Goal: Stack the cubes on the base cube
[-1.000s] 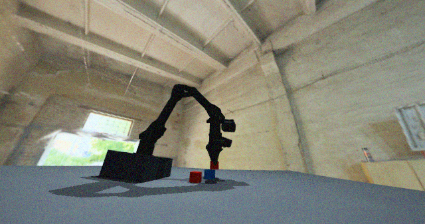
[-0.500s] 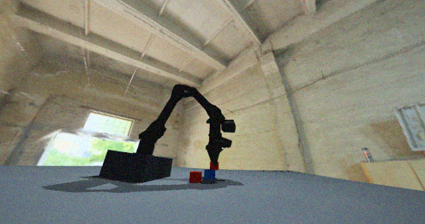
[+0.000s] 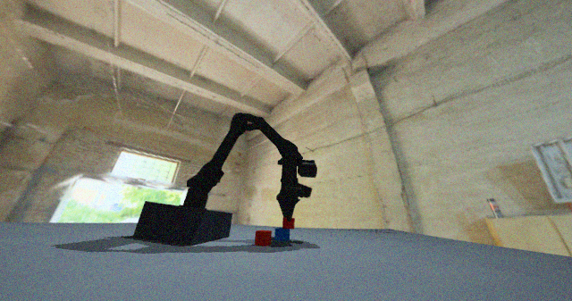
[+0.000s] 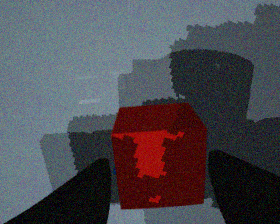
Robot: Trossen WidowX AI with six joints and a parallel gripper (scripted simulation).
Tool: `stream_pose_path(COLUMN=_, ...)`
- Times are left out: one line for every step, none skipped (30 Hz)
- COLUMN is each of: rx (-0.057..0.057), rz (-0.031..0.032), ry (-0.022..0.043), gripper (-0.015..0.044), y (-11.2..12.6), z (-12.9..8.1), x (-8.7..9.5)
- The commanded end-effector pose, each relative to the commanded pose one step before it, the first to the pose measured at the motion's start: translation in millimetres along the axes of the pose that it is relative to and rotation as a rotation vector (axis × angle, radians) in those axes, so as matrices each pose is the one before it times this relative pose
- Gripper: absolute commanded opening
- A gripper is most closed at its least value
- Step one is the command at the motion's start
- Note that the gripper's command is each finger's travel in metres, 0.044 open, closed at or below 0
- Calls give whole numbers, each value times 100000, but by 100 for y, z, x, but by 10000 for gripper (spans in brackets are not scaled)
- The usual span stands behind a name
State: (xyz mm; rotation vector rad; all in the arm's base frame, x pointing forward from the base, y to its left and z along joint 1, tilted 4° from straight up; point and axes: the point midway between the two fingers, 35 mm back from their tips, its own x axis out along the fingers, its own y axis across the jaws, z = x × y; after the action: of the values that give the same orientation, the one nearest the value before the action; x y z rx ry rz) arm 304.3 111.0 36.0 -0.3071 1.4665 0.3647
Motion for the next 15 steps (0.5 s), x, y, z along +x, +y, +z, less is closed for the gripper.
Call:
stream_pose_path(rx=-28, rz=-77, ry=-901, gripper=205, y=-19, z=177, x=-808)
stream_pose_path(rx=0, rz=0, ry=-1, gripper=205, y=1, z=1, x=-146)
stream_pose_path(rx=0, rz=0, ry=-1, gripper=205, y=1, z=1, x=-157)
stream_pose_path(rx=0, rz=0, ry=-1, gripper=205, y=1, z=1, x=-163)
stream_pose_path(rx=0, rz=-1, ry=-1, gripper=205, y=1, z=1, x=-165)
stream_pose_path(rx=0, rz=-1, ry=-1, gripper=205, y=1, z=1, x=-166)
stream_pose_path(rx=0, rz=-1, ry=-1, gripper=205, y=1, z=1, x=-167)
stream_pose_path(rx=0, rz=0, ry=-1, gripper=205, y=1, z=1, x=-165)
stream_pose_path(rx=0, rz=0, ry=-1, gripper=205, y=1, z=1, x=-162)
stream_pose_path(rx=0, rz=0, ry=-1, gripper=205, y=1, z=1, x=-162)
stream_pose_path(rx=0, rz=0, ry=-1, gripper=205, y=1, z=1, x=-162)
stream_pose_path(rx=0, rz=0, ry=-1, gripper=205, y=1, z=1, x=-161)
stream_pose_path(rx=0, rz=0, ry=0, gripper=205, y=0, z=1, x=-70)
stream_pose_path(rx=0, rz=0, ry=0, gripper=205, y=0, z=0, x=0)
stream_pose_path(rx=0, rz=0, ry=0, gripper=205, y=0, z=0, x=0)
